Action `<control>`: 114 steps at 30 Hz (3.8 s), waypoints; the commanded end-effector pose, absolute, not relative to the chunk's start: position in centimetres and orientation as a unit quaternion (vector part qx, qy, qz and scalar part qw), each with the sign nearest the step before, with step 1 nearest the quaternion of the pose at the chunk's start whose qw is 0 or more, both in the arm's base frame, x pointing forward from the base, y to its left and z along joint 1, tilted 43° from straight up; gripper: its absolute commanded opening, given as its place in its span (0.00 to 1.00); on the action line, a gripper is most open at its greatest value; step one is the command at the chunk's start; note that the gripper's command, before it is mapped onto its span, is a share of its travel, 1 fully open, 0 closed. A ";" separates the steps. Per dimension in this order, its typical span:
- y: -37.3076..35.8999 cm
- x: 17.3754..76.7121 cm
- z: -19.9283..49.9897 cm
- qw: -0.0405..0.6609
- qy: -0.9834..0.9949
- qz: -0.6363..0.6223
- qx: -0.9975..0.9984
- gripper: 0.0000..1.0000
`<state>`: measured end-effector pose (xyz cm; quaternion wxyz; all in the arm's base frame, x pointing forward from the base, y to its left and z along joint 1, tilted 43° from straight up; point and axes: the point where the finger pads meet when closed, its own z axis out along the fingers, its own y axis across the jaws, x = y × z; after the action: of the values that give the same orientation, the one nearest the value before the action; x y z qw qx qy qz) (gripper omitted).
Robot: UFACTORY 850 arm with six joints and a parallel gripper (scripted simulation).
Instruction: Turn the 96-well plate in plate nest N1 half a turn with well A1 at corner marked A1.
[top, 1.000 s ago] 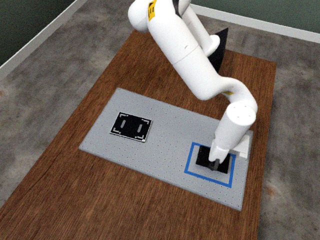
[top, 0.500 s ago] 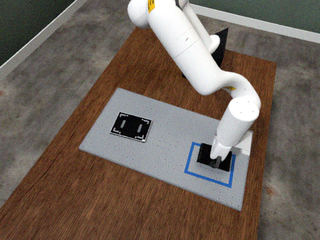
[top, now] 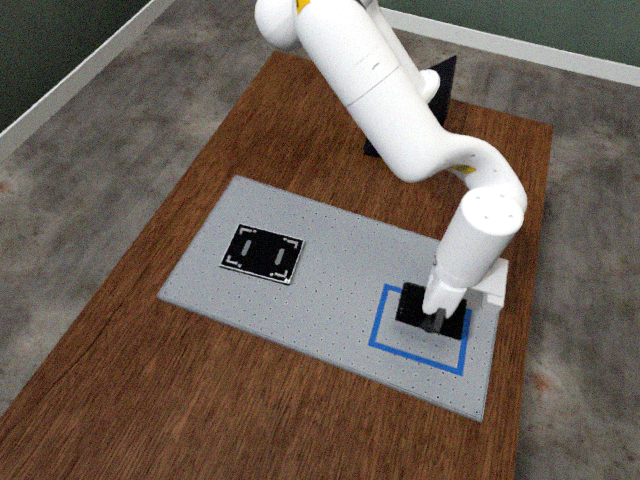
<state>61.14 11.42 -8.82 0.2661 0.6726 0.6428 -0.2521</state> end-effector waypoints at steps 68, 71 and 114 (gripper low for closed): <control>-1.0 57.8 3.7 0.363 -0.127 0.052 0.922 0.00; -1.7 57.6 4.4 0.360 -0.173 0.071 0.914 0.00; -10.8 55.2 13.4 0.257 -0.659 0.261 0.657 0.00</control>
<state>55.43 -9.71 12.20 0.2701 0.6820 -0.6348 0.2429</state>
